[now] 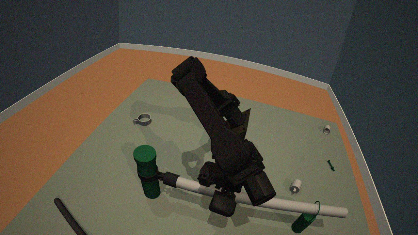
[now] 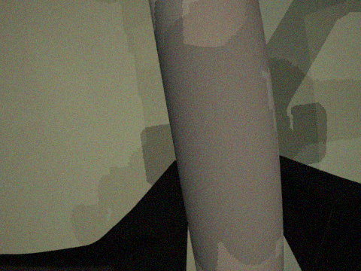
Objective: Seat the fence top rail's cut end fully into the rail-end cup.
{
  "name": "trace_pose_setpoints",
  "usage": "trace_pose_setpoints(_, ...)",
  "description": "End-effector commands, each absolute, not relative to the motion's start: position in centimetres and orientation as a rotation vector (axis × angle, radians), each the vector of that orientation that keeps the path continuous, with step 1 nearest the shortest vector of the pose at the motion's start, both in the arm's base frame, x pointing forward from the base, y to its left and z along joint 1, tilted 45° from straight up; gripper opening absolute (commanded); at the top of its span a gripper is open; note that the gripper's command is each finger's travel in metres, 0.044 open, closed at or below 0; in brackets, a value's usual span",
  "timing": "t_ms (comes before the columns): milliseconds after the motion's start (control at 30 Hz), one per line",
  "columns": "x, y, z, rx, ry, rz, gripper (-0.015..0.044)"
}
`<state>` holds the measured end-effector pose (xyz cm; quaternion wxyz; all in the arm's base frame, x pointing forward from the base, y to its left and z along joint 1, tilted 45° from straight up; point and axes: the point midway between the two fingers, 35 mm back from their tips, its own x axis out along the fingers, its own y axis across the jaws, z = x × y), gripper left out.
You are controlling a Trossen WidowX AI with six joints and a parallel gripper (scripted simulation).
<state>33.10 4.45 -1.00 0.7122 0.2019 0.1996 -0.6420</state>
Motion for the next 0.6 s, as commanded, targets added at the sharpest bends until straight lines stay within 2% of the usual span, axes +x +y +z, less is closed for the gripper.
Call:
trace_pose_setpoints(0,33.16,4.54,-0.79,0.441,0.437,-1.419,0.0000)
trace_pose_setpoints(567,33.11,4.44,-0.91,0.447,0.443,-1.426,0.0000)
